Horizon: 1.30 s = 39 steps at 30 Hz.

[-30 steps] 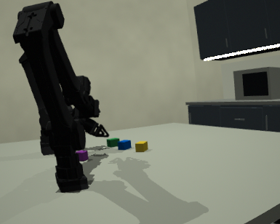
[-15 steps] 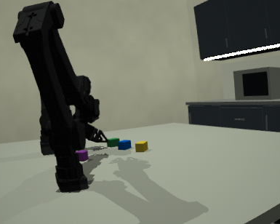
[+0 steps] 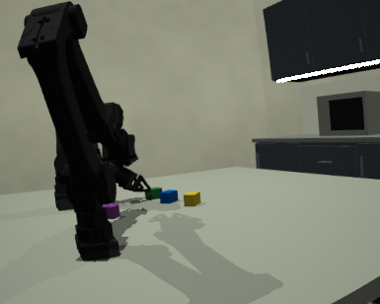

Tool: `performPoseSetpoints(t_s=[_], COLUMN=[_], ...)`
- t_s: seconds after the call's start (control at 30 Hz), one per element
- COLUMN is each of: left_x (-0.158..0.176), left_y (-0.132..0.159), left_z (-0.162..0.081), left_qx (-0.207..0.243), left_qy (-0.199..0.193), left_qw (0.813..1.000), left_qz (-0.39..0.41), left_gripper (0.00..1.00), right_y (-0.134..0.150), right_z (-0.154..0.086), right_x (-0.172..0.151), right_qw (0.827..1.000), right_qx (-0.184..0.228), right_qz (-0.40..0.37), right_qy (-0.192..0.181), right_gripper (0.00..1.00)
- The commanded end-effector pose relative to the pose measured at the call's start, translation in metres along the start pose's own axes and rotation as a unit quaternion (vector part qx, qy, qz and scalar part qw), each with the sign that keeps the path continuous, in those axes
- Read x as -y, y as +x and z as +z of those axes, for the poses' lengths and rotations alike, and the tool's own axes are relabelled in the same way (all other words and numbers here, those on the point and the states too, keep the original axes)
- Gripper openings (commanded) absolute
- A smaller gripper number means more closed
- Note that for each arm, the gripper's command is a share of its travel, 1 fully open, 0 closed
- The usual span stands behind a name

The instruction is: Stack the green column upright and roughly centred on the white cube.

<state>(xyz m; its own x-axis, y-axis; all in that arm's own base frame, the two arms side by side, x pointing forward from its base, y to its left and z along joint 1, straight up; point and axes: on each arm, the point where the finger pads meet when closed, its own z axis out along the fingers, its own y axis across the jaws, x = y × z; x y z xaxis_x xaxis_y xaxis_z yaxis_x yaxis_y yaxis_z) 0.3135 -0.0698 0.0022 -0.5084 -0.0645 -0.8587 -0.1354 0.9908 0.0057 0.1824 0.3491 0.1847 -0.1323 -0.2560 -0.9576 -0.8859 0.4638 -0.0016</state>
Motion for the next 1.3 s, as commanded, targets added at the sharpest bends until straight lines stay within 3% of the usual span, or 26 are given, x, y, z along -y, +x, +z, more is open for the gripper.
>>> performPoseSetpoints(t_s=[0.0,0.93,1.27], left_x=[0.004,0.003,0.005], left_y=[-0.010,-0.010,-0.015], left_z=[0.009,0.048,0.047], left_qx=[0.013,0.014,0.020], left_qy=[0.000,0.000,0.004], left_qw=[1.000,1.000,1.000], left_qz=[-0.004,-0.003,-0.008], left_gripper=[0.64,0.64,0.64], right_y=[-0.008,-0.008,-0.008], right_z=[0.001,0.001,0.001], right_x=[0.000,0.000,0.000], right_qw=[1.000,1.000,1.000], right_qx=[0.009,0.009,0.009], right_qz=[0.001,0.001,0.001], right_qy=[0.000,0.000,0.000], right_gripper=[0.46,0.46,0.46])
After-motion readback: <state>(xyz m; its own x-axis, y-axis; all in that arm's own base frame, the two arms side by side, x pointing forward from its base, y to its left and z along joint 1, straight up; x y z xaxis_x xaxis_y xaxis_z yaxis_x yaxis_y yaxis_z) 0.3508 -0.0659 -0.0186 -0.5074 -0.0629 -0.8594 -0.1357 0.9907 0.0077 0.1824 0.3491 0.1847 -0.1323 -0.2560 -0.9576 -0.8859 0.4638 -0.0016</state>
